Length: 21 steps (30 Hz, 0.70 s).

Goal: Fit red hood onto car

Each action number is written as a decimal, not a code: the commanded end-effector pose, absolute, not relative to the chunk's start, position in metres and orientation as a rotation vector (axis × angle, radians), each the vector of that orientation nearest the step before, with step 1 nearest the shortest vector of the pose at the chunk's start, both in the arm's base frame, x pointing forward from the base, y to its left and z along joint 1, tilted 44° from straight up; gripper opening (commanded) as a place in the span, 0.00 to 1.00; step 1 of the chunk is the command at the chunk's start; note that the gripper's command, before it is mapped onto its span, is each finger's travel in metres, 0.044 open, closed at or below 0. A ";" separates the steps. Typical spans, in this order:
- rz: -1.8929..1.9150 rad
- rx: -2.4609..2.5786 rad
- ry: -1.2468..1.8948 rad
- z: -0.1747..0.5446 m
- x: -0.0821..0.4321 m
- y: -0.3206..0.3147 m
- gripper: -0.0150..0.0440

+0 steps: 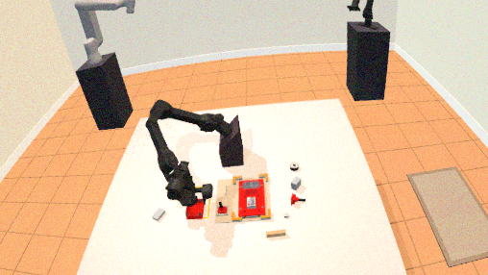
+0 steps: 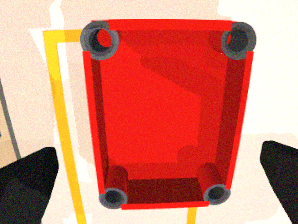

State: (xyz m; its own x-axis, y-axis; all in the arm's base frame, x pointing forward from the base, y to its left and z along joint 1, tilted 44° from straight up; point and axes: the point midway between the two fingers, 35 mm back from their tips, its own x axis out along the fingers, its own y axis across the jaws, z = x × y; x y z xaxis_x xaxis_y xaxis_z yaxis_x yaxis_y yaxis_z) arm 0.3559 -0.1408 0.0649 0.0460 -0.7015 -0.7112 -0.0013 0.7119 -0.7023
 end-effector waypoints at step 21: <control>-0.532 -0.590 1.381 0.093 0.359 -0.102 1.00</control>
State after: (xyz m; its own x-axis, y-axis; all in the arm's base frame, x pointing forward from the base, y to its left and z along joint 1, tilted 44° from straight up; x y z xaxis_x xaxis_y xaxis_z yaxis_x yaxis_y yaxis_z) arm 0.3595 -0.1001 0.1019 0.0954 -0.6884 -0.7190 0.0020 0.7224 -0.6914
